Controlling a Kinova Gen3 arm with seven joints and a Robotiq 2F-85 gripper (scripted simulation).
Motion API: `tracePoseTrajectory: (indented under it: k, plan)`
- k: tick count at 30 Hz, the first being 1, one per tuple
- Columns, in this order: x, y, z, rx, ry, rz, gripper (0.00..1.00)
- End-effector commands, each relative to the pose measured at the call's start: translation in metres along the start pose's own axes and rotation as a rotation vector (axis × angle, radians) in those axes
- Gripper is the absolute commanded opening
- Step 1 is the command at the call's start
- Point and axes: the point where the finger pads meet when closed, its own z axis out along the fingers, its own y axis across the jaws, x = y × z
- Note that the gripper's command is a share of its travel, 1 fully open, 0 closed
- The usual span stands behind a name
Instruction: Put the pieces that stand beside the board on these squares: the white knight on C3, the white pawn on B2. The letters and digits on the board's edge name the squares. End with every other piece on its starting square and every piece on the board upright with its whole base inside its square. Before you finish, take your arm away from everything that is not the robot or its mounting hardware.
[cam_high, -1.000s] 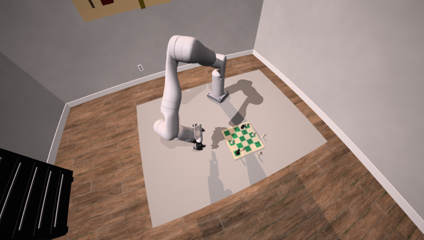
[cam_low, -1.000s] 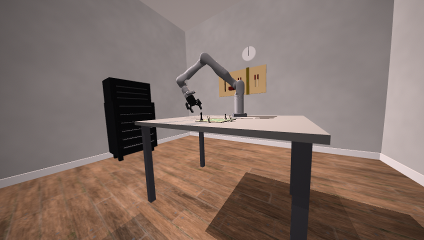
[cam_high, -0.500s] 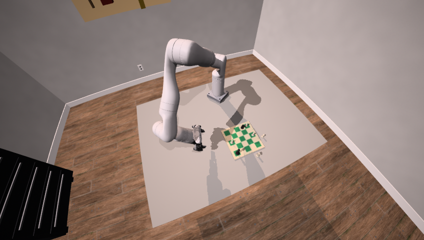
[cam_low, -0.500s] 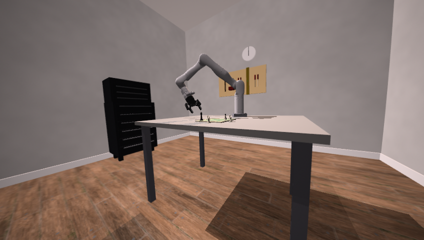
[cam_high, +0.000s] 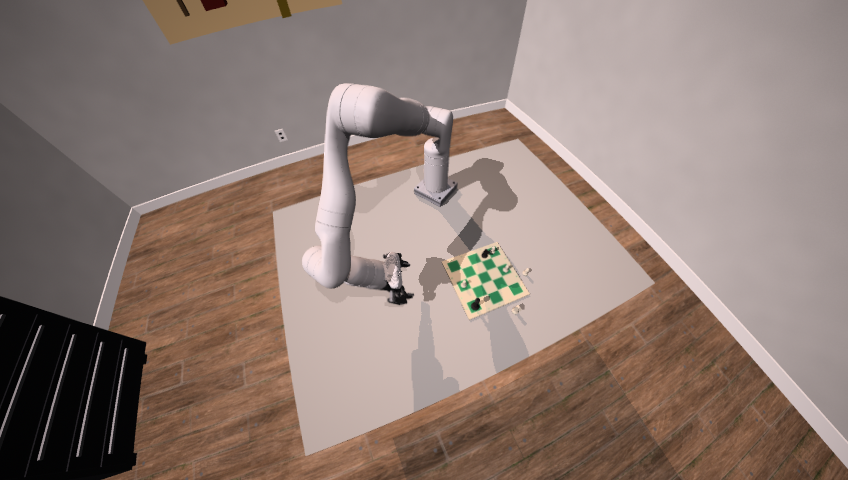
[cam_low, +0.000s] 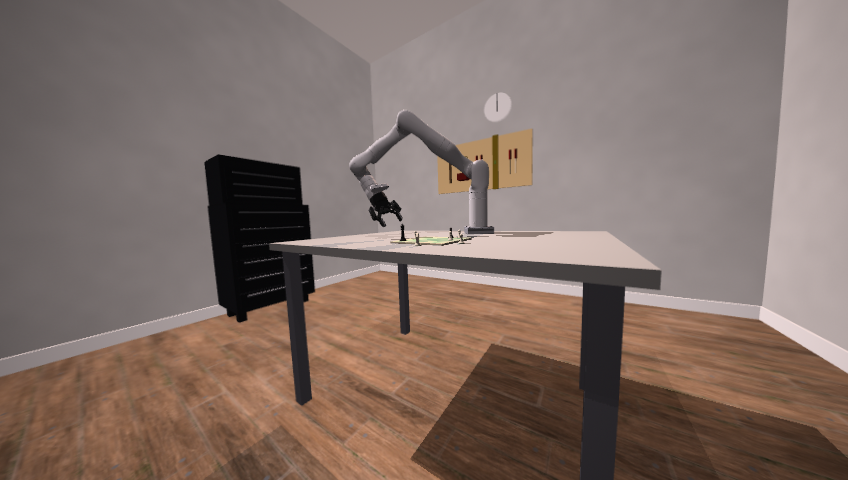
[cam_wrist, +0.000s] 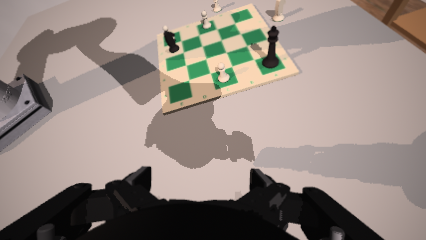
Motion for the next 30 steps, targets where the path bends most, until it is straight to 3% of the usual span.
tracePoseTrajectory:
  k: [1,3,20,21,29,30]
  plan:
    - [-0.002,0.000,0.000,-0.001,0.001,0.003,1.00]
    - [-0.001,0.003,0.002,0.000,0.025,-0.021,1.00]
    - [-0.001,0.007,0.003,0.000,0.048,-0.044,1.00]
    - [-0.001,0.010,0.004,0.000,0.070,-0.066,1.00]
    - [-0.001,0.010,0.004,0.000,0.070,-0.066,1.00]
    - [-0.001,0.012,0.006,-0.002,0.091,-0.087,1.00]
